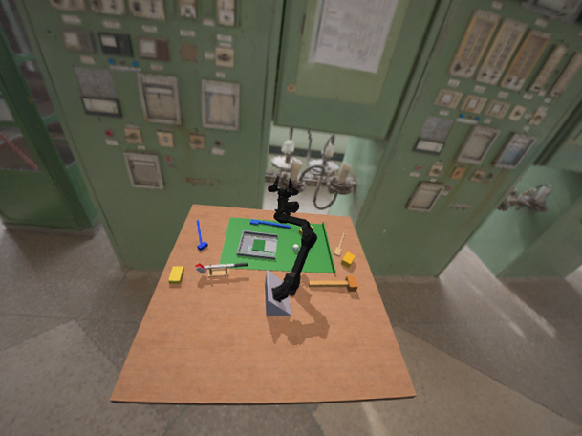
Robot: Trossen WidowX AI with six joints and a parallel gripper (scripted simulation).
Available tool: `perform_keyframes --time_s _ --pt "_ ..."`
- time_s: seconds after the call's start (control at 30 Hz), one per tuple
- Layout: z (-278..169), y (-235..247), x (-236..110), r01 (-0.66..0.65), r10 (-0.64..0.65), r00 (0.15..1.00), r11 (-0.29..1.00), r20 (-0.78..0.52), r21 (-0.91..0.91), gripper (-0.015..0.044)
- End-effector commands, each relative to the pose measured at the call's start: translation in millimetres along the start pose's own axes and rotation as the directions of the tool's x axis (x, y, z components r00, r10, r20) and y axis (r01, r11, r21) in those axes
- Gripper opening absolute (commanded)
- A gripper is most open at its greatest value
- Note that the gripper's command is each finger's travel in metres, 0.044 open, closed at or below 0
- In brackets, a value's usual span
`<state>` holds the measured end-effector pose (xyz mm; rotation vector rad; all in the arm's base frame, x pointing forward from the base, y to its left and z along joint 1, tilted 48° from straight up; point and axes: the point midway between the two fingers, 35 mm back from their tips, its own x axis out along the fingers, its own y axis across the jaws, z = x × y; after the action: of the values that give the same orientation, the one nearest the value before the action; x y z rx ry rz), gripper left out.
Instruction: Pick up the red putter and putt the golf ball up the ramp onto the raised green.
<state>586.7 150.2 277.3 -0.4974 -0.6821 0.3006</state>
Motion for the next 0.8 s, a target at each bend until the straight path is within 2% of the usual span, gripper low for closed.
perform_keyframes --time_s 0.0,0.17,0.3,0.5,0.77 --pt "-2 2 0 -0.004 0.004 1.0 1.0 -0.009 0.003 0.0426" --pt "-48 53 -16 -0.101 0.12 0.961 0.991 -0.251 0.087 0.044" --pt "-86 103 -45 -0.188 0.242 0.858 0.969 -0.453 0.161 0.044" --pt "-118 171 -106 -0.332 0.4 0.613 0.913 -0.681 0.238 0.044" --pt "-131 232 -208 -0.515 0.503 0.205 0.785 -0.84 0.344 0.044"
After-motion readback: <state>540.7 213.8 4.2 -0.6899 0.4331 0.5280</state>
